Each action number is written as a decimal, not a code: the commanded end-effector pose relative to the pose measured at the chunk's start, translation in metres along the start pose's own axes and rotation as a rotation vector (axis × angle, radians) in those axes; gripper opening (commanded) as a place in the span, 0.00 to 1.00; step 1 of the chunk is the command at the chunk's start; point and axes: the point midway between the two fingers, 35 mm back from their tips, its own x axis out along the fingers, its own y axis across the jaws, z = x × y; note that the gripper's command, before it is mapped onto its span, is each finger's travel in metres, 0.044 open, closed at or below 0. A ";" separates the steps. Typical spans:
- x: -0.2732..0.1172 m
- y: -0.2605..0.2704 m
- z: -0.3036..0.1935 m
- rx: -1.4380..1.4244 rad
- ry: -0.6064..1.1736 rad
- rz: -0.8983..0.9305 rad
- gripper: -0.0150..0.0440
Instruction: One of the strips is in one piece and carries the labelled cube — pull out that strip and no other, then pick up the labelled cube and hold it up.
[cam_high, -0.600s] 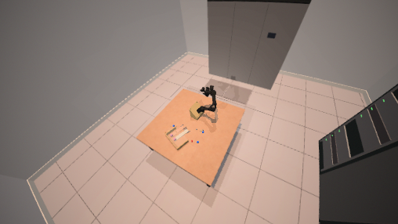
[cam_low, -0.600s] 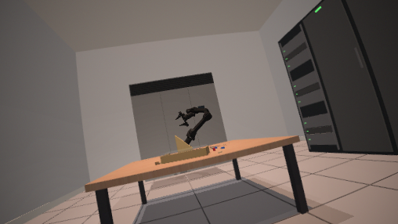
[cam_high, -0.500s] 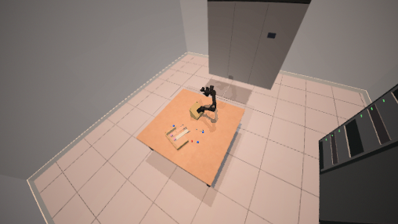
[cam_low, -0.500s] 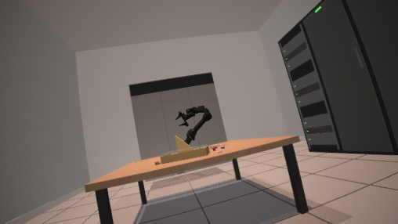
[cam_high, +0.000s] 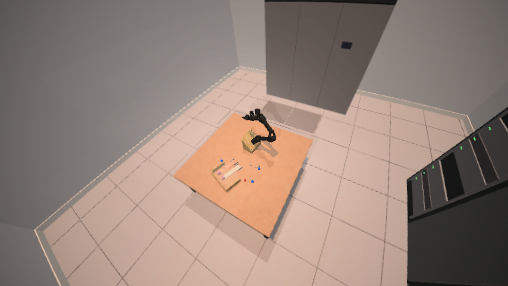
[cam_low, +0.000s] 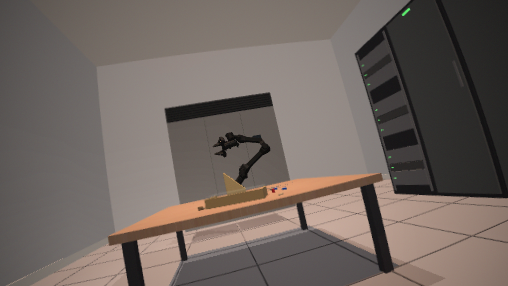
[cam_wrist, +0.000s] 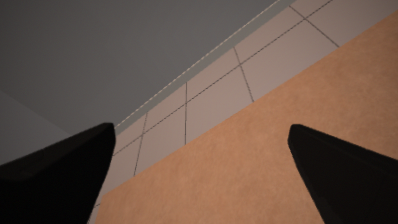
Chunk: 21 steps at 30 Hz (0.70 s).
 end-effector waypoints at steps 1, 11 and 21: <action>0.034 0.045 -0.035 -0.171 0.097 0.131 0.93; 0.076 0.141 -0.171 -0.635 0.354 0.506 0.93; 0.048 0.162 -0.343 -1.043 0.683 0.912 0.93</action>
